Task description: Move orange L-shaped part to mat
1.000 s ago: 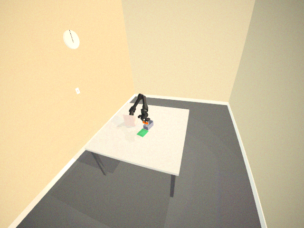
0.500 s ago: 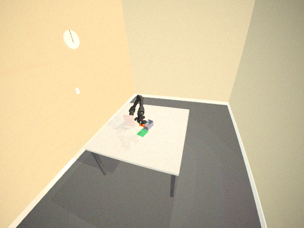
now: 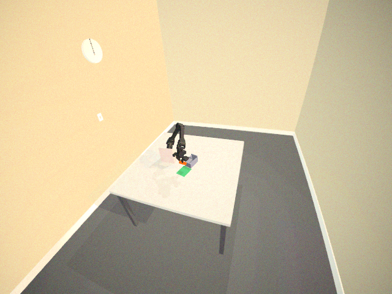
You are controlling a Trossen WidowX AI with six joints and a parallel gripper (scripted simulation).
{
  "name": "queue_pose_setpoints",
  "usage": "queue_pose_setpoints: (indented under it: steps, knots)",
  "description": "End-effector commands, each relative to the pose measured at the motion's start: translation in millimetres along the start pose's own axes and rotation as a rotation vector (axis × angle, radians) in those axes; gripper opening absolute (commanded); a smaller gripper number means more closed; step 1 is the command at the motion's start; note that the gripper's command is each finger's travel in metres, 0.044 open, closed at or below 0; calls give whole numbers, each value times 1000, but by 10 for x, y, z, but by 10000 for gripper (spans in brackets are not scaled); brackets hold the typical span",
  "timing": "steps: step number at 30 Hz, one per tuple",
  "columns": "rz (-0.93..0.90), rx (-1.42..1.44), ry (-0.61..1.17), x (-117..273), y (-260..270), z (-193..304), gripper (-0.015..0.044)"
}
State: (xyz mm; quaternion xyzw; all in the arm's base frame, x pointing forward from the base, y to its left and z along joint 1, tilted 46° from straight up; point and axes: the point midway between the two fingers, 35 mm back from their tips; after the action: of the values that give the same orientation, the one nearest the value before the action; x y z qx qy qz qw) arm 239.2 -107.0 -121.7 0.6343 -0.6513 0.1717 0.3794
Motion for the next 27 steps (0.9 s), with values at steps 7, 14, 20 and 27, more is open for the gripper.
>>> queue_pose_setpoints:
  steps: [7, 14, 20, 27]
  knots:
    - [-1, -5, -2, -162, 10, 2, 0]
    - [-1, -5, -3, -270, 10, 0, 0]
    - [-1, -5, -3, -362, 10, -2, 0]
    - [-1, -4, -3, -471, 10, -4, 0]
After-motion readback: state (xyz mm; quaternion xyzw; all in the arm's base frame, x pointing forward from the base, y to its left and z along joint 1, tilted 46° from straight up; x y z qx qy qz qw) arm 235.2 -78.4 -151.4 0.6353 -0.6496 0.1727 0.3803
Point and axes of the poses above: the point midway between the two fingers, 35 mm back from their tips, its own x axis back along the fingers, its own y axis across the jaws, z = x × y, and after that the axes turned 3 degrees about -x, right-handed
